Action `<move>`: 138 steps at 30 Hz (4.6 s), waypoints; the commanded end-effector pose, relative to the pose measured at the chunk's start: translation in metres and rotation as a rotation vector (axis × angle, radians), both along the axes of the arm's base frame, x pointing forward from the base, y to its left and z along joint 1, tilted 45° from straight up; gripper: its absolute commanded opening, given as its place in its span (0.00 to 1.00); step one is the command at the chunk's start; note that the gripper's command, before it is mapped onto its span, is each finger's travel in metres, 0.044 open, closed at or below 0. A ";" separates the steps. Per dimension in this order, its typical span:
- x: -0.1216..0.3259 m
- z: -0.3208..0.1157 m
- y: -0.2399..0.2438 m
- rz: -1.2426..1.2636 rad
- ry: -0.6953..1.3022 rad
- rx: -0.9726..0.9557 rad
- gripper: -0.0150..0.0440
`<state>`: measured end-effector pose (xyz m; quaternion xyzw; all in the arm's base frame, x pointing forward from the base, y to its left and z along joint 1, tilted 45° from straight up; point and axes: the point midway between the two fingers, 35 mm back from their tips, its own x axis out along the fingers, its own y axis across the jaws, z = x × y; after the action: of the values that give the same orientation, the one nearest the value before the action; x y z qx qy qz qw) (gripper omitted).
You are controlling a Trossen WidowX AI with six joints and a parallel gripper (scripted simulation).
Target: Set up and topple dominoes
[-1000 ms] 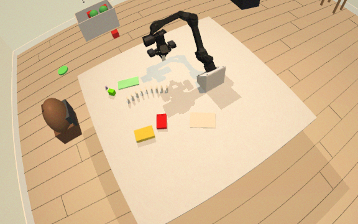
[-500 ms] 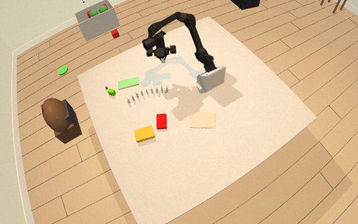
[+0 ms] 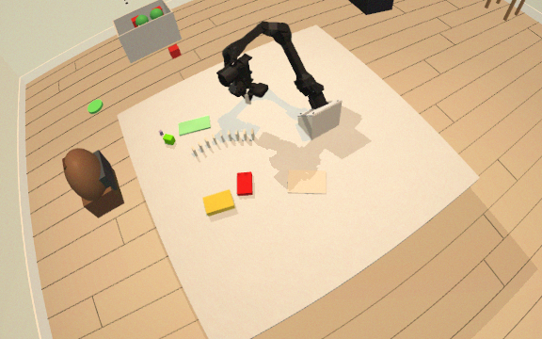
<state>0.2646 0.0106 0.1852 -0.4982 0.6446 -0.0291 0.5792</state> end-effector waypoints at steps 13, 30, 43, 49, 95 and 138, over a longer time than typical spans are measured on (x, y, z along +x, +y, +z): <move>-0.005 -0.070 0.068 -0.782 -0.737 0.163 0.44; -0.005 -0.070 0.068 -0.782 -0.737 0.163 0.44; 0.011 -0.110 0.035 -0.783 -0.731 0.173 0.44; 0.016 -0.131 0.014 -0.783 -0.733 0.173 0.44; 0.000 -0.081 0.061 -0.777 -0.726 0.170 1.00; -0.029 -0.128 0.032 0.338 0.335 -0.094 0.25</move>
<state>0.2383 0.0467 0.0600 -0.5924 0.6464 0.0830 0.4737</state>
